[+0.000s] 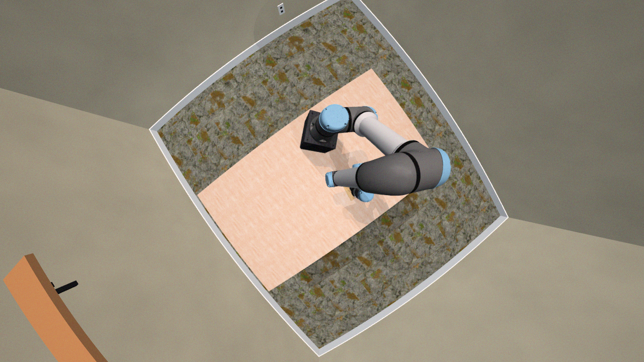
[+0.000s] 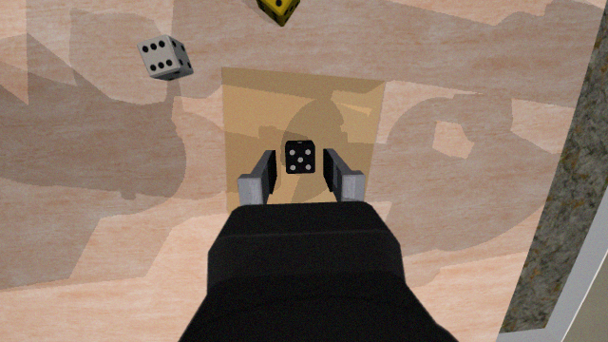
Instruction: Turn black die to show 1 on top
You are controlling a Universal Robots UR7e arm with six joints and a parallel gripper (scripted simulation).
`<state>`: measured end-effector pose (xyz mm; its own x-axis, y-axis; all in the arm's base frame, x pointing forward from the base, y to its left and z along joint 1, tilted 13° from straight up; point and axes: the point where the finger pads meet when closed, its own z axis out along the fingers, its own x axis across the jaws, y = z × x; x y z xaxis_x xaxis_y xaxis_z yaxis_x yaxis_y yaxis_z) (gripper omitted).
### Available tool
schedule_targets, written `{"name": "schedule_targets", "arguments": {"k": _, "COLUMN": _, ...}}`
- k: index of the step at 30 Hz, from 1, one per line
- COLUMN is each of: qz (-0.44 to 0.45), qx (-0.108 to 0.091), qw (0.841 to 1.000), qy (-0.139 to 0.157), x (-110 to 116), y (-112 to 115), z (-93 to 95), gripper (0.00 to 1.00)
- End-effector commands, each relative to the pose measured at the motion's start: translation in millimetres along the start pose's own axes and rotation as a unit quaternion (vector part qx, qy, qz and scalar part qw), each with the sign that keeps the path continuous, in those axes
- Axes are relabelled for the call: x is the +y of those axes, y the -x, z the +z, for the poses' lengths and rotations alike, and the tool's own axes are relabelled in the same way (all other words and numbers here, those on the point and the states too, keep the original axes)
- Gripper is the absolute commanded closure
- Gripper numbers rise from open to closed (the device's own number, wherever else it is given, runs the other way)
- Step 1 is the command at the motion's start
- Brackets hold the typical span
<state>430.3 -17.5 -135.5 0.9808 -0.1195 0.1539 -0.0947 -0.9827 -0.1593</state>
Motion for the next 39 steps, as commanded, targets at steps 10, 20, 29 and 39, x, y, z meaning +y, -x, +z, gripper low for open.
{"name": "schedule_targets", "arguments": {"k": 10, "qz": 0.000, "qx": 0.001, "qw": 1.000, "qy": 0.000, "x": 0.2, "y": -0.5, "z": -31.6, "gripper": 0.21}}
{"name": "schedule_targets", "arguments": {"k": 20, "qz": 0.000, "qx": 0.001, "qw": 1.000, "qy": 0.000, "x": 0.1, "y": -0.5, "z": -44.0, "gripper": 0.21}}
{"name": "schedule_targets", "arguments": {"k": 29, "qz": -0.001, "qx": -0.003, "qw": 1.000, "qy": 0.025, "x": -0.6, "y": 0.7, "z": -42.3, "gripper": 0.21}}
{"name": "schedule_targets", "arguments": {"k": 39, "qz": -0.001, "qx": -0.004, "qw": 0.995, "qy": 0.098, "x": -2.3, "y": 0.9, "z": -41.7, "gripper": 0.21}}
